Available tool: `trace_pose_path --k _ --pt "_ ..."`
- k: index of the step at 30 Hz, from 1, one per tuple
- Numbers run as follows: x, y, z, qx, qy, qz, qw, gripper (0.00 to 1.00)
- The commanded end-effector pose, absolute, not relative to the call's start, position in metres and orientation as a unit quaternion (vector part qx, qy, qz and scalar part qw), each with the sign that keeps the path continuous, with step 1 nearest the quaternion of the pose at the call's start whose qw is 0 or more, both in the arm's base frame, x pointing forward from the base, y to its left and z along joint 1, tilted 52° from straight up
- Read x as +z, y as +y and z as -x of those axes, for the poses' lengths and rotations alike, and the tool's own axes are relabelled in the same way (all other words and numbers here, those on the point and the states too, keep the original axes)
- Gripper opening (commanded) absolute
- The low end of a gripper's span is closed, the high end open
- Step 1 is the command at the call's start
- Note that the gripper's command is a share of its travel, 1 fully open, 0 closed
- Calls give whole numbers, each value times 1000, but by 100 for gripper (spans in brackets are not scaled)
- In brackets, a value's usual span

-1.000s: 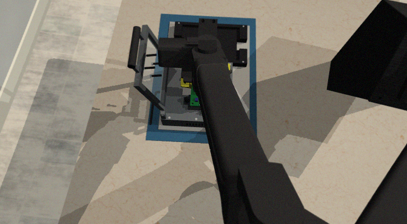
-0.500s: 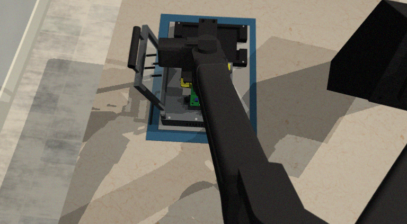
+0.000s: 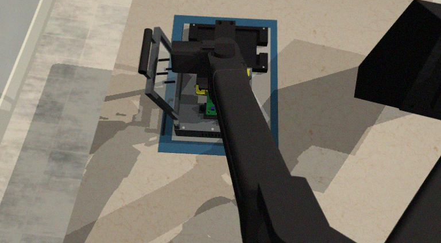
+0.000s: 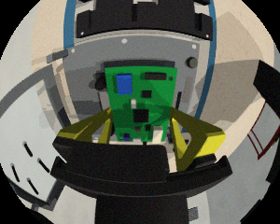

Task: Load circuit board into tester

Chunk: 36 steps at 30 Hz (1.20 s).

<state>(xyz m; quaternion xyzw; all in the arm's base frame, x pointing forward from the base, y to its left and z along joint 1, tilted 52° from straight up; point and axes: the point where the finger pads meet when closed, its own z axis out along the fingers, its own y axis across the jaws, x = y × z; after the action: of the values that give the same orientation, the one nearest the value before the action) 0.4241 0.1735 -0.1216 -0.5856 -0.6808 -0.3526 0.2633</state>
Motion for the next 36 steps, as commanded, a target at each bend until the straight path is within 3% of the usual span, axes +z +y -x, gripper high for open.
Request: trace_pose_path --k 1,36 --pt "-124 169 -428 -355 -677 590 259 72" --pt "-126 173 -429 -356 -678 589 259 72"
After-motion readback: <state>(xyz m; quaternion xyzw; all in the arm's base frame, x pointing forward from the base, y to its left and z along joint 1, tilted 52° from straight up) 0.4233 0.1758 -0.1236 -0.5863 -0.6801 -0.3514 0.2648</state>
